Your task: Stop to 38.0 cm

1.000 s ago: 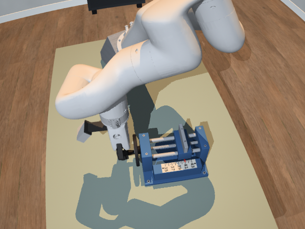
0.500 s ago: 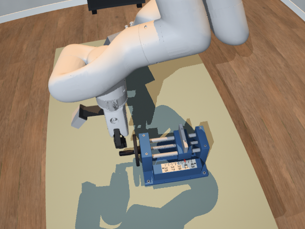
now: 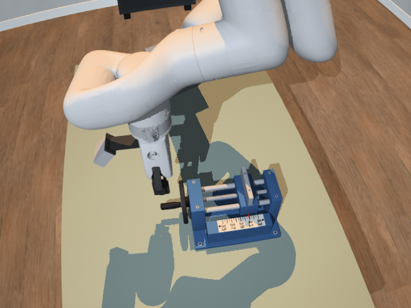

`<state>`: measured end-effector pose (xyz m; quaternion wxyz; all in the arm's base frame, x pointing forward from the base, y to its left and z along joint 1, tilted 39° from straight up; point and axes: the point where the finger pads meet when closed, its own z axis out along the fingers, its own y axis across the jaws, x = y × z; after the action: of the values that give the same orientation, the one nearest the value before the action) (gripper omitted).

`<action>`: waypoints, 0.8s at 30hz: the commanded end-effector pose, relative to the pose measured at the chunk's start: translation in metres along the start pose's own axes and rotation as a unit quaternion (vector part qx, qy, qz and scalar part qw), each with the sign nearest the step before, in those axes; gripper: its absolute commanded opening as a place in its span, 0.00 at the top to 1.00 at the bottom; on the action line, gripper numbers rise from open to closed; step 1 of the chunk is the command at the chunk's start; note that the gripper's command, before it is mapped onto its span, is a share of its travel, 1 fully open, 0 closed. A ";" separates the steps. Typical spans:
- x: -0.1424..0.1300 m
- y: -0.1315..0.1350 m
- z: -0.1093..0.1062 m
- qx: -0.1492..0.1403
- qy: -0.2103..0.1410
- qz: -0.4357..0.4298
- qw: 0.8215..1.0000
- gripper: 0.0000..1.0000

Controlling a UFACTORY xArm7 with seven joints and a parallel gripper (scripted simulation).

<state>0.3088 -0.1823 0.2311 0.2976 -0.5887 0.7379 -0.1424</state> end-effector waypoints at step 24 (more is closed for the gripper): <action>-0.031 -0.067 -0.014 0.001 0.001 0.000 1.000 0.43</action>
<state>0.3564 -0.1721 0.2862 0.2973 -0.5886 0.7380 -0.1432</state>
